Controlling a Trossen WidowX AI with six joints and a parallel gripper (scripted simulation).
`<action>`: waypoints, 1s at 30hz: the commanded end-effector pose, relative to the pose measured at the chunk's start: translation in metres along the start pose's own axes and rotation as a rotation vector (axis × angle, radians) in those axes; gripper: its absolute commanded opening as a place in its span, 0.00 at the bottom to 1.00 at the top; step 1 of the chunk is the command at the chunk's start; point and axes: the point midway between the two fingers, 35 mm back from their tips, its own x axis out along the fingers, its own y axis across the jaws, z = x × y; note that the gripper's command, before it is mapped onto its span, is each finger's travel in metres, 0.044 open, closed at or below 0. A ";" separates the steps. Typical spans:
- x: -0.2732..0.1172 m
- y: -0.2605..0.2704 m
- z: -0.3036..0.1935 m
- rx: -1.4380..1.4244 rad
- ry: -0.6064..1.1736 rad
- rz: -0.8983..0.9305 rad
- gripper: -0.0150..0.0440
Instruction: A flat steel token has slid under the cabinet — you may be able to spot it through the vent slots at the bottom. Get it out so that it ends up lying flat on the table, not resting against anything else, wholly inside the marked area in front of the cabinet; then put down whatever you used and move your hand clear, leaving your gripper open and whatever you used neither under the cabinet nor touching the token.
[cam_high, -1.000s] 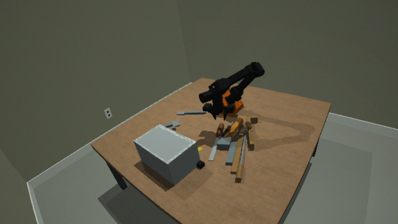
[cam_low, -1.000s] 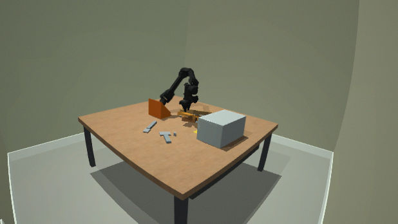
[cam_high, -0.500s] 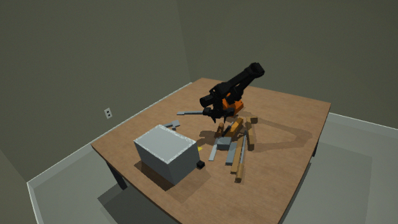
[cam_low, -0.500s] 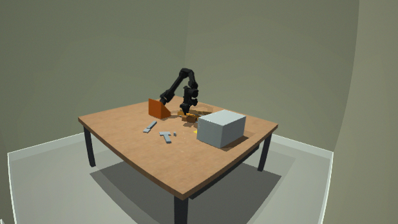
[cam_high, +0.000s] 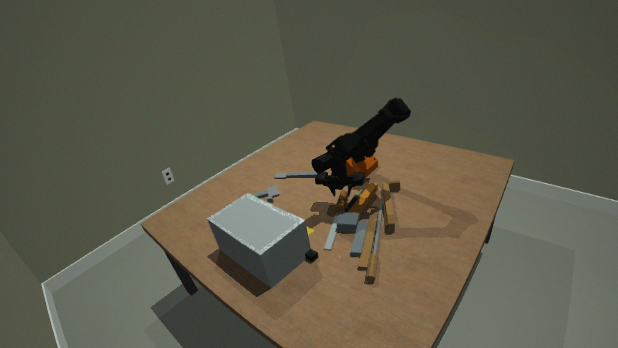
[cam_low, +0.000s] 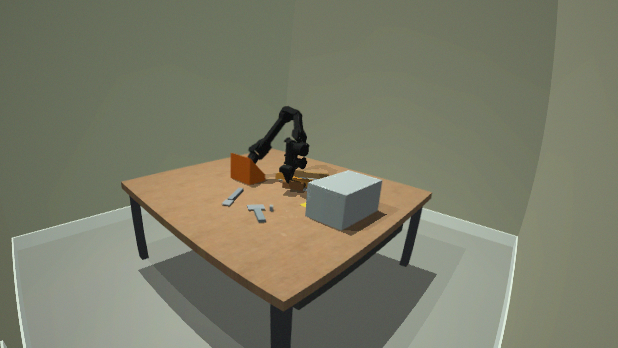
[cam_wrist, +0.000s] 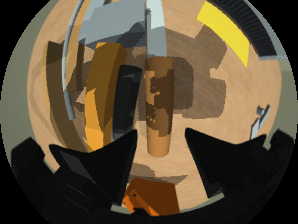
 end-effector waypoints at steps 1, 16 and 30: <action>0.006 0.001 -0.001 0.005 -0.001 0.005 0.71; 0.028 0.003 -0.001 0.005 -0.002 0.008 0.71; 0.025 0.002 -0.001 0.000 -0.001 0.003 0.35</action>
